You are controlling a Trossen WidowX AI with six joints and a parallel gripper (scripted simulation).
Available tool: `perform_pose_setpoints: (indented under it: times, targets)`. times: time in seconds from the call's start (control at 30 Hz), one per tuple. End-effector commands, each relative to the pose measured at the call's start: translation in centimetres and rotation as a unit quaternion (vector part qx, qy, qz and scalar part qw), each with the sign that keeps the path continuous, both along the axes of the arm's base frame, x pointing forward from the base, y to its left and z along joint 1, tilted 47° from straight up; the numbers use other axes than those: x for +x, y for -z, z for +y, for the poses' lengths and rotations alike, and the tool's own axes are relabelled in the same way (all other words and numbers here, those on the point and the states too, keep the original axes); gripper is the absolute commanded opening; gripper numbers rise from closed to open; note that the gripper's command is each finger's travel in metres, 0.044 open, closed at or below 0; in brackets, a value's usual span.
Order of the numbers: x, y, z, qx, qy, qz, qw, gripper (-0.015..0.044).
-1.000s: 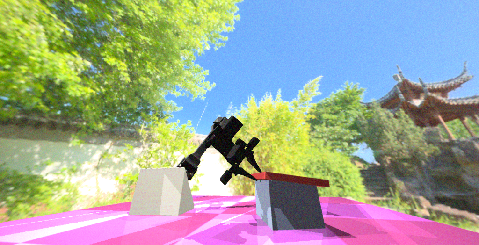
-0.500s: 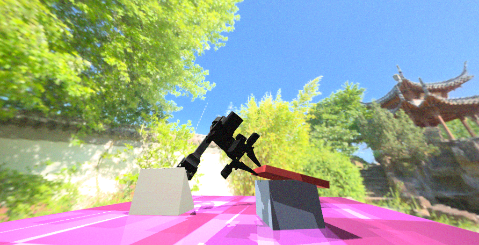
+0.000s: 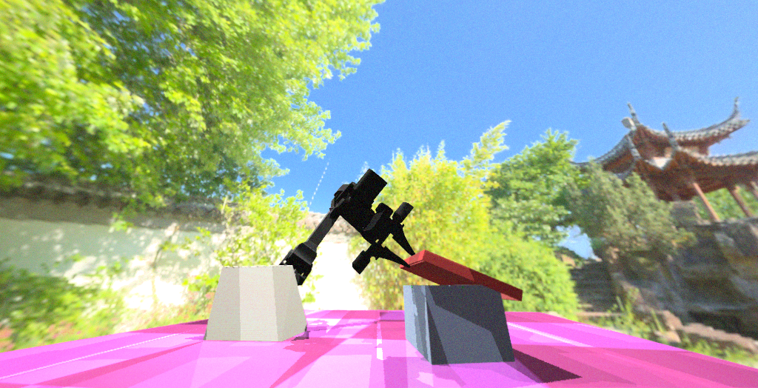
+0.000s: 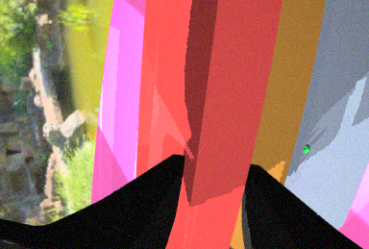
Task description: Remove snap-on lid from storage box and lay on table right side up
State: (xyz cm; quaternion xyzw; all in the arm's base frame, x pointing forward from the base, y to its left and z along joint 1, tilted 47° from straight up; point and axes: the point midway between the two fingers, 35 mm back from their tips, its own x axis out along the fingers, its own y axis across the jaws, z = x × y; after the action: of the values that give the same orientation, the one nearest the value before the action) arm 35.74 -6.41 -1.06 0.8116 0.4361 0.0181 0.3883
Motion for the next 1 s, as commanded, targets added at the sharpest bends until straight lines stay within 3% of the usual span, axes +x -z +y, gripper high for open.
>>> perform_pose_setpoints:
  times: [0.0,0.97]
  targets:
    - [0.4,-0.8,-0.4,-0.002,0.0,-0.006,1.0,0.0]
    - [1.6,-3.5,-2.9,-0.002,0.0,-0.006,1.0,0.0]
